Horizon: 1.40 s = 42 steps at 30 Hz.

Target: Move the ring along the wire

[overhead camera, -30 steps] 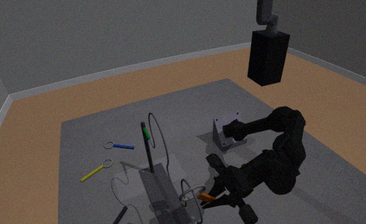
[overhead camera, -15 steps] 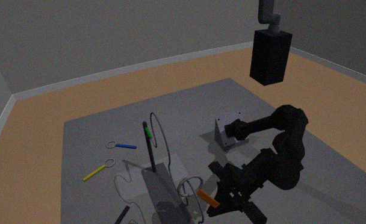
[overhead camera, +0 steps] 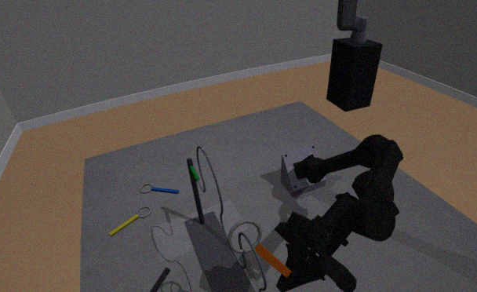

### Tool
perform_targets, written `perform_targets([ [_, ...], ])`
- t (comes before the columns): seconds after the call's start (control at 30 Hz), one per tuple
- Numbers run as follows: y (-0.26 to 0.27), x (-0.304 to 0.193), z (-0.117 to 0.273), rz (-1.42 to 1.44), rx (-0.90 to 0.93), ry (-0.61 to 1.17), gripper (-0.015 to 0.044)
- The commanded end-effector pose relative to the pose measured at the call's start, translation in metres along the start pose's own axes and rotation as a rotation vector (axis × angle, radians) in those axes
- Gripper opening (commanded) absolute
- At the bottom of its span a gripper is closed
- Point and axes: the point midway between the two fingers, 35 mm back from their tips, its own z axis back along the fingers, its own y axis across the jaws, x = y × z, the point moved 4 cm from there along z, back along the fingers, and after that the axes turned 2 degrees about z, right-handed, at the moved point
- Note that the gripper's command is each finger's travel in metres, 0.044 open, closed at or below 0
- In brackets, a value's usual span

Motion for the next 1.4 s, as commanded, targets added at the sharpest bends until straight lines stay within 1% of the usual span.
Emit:
perform_targets([
  [0.0,0.003,-0.001,0.001,-0.074,0.041,0.002,-0.015],
  [1.37,0.036,0.017,0.01,-0.824,0.453,-0.016,-0.015],
])
